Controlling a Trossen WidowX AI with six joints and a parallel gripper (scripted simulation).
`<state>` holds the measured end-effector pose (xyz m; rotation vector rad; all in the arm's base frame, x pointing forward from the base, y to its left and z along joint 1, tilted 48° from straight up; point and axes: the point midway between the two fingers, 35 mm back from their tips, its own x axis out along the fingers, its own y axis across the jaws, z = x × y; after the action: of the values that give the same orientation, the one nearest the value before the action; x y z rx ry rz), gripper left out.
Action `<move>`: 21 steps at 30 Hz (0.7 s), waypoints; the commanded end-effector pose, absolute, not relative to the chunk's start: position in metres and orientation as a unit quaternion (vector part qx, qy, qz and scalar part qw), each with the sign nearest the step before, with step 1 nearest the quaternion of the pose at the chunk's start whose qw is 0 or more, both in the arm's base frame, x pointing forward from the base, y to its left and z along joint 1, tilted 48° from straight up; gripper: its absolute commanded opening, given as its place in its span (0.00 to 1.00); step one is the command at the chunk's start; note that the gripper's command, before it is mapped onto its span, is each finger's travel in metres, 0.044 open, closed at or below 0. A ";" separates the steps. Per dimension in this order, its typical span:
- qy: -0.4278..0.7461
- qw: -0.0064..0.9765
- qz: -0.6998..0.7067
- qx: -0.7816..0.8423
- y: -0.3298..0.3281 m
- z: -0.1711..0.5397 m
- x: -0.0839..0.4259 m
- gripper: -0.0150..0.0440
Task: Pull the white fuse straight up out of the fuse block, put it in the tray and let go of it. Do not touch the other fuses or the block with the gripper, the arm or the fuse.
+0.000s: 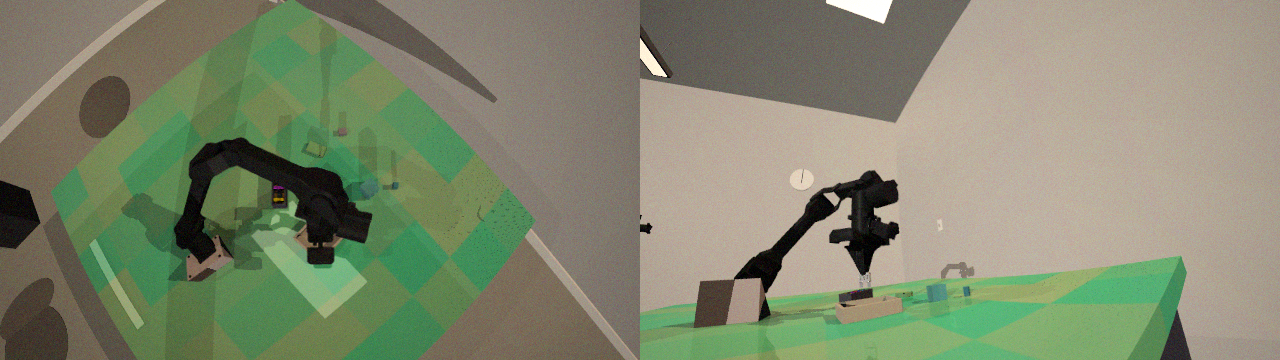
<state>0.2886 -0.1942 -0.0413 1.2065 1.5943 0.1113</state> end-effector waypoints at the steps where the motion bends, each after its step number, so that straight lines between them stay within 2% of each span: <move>1: 0.669 0.546 0.047 0.503 -0.197 -0.043 0.290 0.25; 21: 0.669 0.546 0.048 0.503 -0.173 -0.065 0.294 0.25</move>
<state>0.2936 -0.1781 -0.0622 1.1856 1.5855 0.1135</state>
